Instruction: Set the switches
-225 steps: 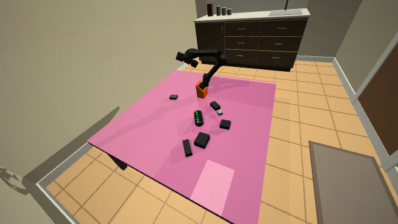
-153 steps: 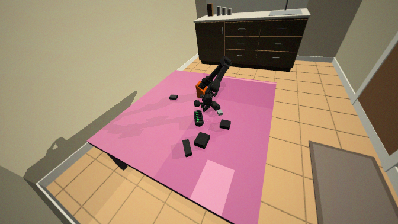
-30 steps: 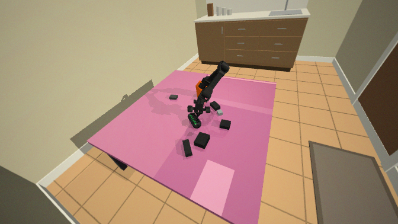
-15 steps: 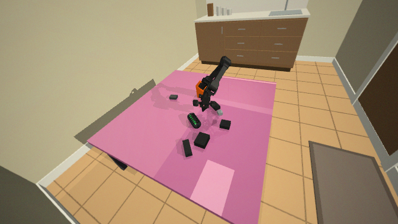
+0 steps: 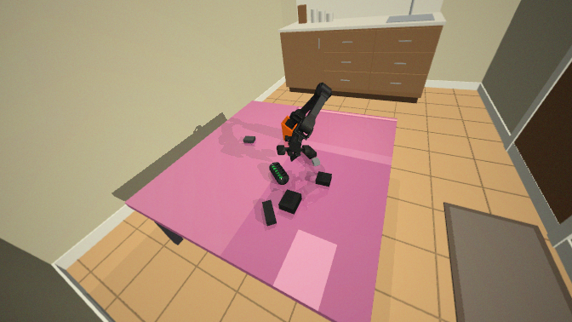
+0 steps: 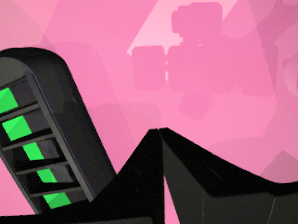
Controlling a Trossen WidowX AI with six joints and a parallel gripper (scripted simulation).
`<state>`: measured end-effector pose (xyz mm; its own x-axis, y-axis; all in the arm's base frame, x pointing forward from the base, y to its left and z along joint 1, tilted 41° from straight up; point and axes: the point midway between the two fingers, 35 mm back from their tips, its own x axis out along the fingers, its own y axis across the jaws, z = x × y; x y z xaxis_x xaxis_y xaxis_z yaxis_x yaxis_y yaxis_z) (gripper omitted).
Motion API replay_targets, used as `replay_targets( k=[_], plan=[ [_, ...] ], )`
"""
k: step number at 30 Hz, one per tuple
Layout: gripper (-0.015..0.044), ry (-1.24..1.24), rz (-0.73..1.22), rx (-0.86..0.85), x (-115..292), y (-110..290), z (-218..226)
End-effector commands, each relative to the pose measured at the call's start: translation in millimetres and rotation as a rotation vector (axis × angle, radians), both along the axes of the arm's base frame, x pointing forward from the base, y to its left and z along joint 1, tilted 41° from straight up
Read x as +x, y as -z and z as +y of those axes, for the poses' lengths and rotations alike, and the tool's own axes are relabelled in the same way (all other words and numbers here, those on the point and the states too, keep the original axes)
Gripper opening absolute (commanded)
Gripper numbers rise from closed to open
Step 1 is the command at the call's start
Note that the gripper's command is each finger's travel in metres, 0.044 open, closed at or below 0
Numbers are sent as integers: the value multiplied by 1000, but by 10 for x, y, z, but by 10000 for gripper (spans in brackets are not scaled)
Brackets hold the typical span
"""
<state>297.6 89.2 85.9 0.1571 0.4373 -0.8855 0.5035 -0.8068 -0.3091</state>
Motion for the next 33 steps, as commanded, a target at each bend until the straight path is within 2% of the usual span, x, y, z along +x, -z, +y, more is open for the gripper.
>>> replay_targets(
  k=[1,16,33],
  plan=[
    [0,-59,9,5,219,-60,-20],
    [0,-238,47,52,906,-97,-142],
    [0,-417,59,152,1468,145,-374]
  ],
)
